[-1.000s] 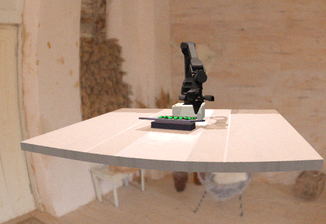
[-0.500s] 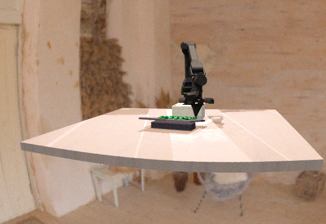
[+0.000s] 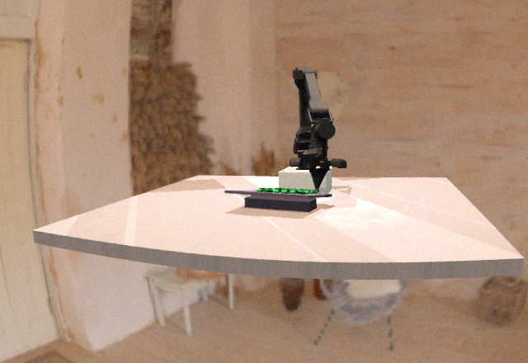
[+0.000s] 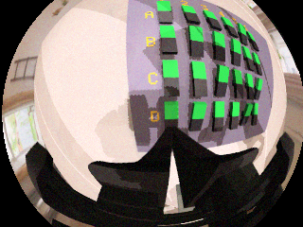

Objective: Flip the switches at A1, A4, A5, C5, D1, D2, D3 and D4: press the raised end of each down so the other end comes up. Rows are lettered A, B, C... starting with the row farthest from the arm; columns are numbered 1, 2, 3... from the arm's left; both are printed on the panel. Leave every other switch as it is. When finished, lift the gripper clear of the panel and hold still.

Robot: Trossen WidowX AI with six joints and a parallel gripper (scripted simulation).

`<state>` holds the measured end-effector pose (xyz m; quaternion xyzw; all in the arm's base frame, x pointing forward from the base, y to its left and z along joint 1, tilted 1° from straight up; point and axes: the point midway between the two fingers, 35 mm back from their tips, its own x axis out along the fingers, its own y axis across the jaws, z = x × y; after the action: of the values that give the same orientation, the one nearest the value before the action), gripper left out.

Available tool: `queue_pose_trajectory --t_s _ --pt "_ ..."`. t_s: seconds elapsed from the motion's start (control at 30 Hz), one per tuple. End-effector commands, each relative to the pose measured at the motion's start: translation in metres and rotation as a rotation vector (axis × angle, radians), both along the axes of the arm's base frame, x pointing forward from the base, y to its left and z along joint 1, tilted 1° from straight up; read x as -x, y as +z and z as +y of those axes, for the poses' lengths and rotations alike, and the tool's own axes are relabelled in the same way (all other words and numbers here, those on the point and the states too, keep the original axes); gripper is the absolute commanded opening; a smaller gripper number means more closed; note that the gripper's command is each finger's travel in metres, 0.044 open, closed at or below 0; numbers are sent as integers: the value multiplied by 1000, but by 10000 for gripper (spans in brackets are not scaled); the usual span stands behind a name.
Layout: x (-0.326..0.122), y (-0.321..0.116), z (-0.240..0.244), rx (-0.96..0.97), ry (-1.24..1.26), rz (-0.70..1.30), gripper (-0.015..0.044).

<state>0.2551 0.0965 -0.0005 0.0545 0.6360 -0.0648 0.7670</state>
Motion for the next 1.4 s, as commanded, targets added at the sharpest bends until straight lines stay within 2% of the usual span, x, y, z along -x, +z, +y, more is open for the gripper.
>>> queue_pose_trajectory --t_s 0.0,1.37 --pt "0 -1 -1 5 3 -2 0" --pt "-1 -6 -1 5 3 -2 0"
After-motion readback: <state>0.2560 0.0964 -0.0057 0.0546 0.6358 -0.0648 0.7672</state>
